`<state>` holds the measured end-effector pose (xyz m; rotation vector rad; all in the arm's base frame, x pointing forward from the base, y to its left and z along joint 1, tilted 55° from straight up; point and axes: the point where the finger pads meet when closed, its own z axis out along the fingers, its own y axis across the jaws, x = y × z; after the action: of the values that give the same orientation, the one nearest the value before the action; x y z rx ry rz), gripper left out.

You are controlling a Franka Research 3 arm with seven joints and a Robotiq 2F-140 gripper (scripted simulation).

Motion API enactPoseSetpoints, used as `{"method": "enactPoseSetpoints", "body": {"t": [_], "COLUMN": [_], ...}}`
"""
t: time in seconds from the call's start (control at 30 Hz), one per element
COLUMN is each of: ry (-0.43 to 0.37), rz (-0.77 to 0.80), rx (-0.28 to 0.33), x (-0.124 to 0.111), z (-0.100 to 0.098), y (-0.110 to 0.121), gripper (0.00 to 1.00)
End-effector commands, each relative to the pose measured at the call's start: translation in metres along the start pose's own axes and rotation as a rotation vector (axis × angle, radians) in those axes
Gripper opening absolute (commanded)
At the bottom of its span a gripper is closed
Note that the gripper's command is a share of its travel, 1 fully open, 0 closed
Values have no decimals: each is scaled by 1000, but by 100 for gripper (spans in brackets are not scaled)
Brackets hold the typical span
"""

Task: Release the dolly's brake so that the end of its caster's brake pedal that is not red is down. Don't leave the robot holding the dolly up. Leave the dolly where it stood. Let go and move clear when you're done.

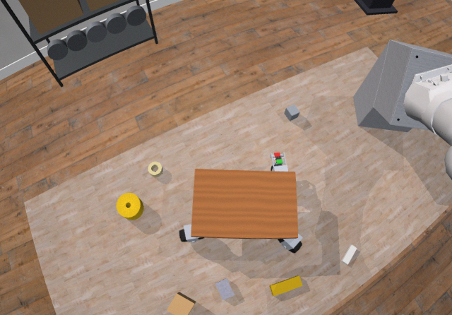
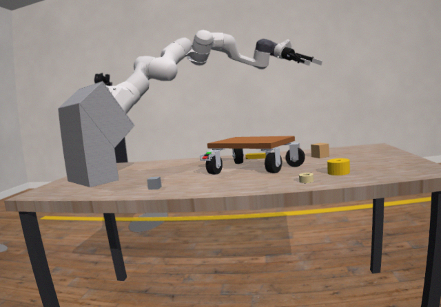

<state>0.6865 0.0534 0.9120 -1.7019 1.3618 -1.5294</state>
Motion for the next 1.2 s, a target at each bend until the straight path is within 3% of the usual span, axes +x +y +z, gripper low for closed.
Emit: {"method": "enactPoseSetpoints", "body": {"t": [0.0,0.53,0.57,0.7,0.97,1.03,1.1,1.13,1.17], "ry": [0,0,0,6,60,60,60,72,72], "rz": [0,0,1,39,402,402,402,490,490], "rx": [0,0,0,-22,-226,-226,-226,-274,-274], "x": [0,0,0,18,108,131,131,159,167], "z": [0,0,0,11,67,80,80,95,100], "y": [0,0,0,15,117,144,144,185,196], "gripper": [100,100,0,0,0,0,0,0,0]}}
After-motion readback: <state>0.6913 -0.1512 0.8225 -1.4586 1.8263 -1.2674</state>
